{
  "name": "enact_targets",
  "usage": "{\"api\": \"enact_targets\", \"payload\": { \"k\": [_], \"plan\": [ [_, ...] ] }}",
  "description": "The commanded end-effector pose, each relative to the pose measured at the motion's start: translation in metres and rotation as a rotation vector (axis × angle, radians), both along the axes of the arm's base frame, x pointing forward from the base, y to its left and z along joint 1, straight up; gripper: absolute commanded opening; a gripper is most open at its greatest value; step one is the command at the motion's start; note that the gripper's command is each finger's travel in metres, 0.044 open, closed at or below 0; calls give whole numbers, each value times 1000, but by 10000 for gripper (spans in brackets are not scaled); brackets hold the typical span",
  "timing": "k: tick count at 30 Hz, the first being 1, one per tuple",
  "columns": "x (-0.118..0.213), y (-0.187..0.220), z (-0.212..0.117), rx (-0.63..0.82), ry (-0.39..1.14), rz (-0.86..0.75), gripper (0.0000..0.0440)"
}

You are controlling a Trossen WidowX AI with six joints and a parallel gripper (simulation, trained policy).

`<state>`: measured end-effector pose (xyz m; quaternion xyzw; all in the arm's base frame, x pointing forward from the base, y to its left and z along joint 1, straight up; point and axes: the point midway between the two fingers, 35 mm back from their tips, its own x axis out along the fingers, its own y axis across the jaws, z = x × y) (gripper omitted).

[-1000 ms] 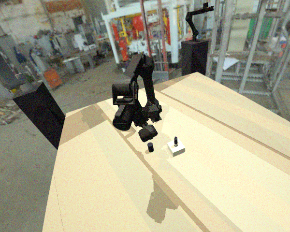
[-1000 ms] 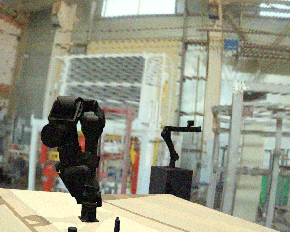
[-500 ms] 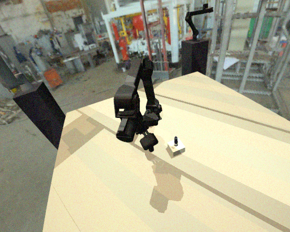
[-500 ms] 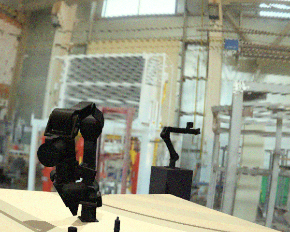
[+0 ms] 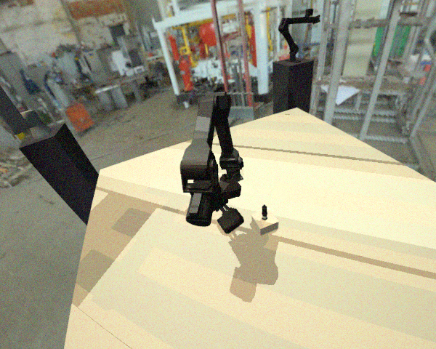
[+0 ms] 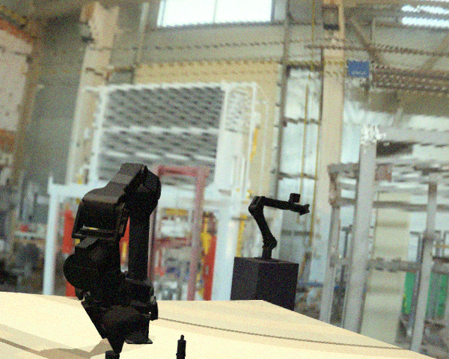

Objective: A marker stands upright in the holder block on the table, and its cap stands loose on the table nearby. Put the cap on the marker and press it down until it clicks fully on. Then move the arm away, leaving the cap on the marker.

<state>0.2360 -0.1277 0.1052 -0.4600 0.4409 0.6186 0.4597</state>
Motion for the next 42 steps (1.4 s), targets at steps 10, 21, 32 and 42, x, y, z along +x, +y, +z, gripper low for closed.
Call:
{"api": "enact_targets", "payload": {
  "k": [10, 21, 32, 42],
  "plan": [
    [-6, 7, -36, 2, 21, 119, 256],
    [-9, 9, -49, -22, 9, 209, 179],
    [4, 3, -24, -99, -76, 265, 59],
    [17, 4, 9, -146, -154, 313, 52]
  ]
}}
